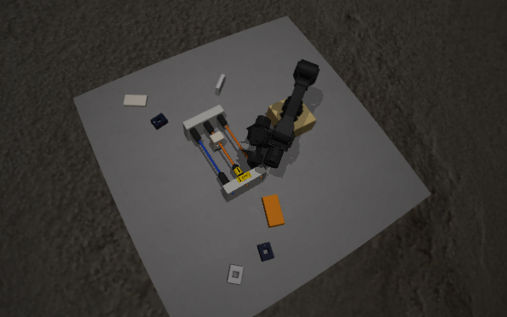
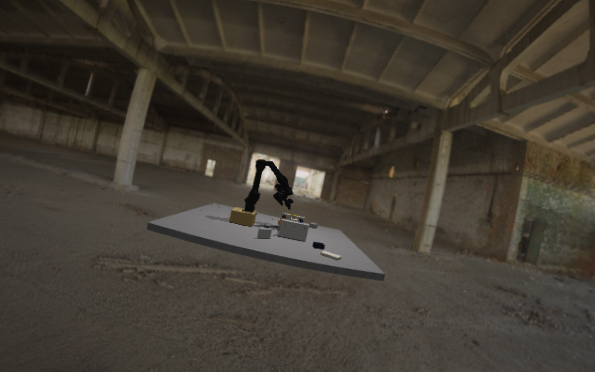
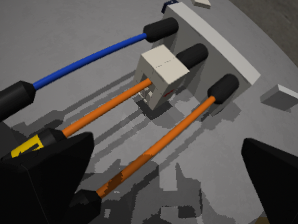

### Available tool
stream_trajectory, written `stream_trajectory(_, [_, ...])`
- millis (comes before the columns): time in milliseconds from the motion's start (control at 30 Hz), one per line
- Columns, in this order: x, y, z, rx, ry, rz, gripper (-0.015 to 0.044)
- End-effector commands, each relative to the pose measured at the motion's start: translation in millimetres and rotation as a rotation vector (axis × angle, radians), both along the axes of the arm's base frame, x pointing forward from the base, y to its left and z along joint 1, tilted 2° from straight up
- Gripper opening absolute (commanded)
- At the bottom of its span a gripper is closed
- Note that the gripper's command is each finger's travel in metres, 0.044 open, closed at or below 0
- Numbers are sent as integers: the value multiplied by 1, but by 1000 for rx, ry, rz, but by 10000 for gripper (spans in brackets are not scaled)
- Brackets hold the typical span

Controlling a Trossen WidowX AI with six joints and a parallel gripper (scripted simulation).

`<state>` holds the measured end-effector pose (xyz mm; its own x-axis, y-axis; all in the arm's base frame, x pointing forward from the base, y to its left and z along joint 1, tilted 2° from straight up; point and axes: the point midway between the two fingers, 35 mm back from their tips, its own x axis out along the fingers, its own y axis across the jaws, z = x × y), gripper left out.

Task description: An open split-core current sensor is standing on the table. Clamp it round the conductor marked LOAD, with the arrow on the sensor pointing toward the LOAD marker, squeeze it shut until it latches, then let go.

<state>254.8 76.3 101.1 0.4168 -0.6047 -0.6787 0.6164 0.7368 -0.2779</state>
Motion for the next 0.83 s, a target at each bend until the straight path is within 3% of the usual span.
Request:
stream_trajectory(0, [-9, 5, 3, 90, -266, -138, 440])
stream_trajectory(100, [-9, 5, 3, 90, -266, -138, 440])
stream_trajectory(133, [-5, 3, 1, 49, -153, -82, 440])
stream_trajectory(633, [-5, 3, 1, 44, -140, -76, 440])
stream_trajectory(767, [4, -4, -2, -22, 107, 52, 440])
stream_trajectory(800, [-2, 1, 0, 15, -46, -26, 440])
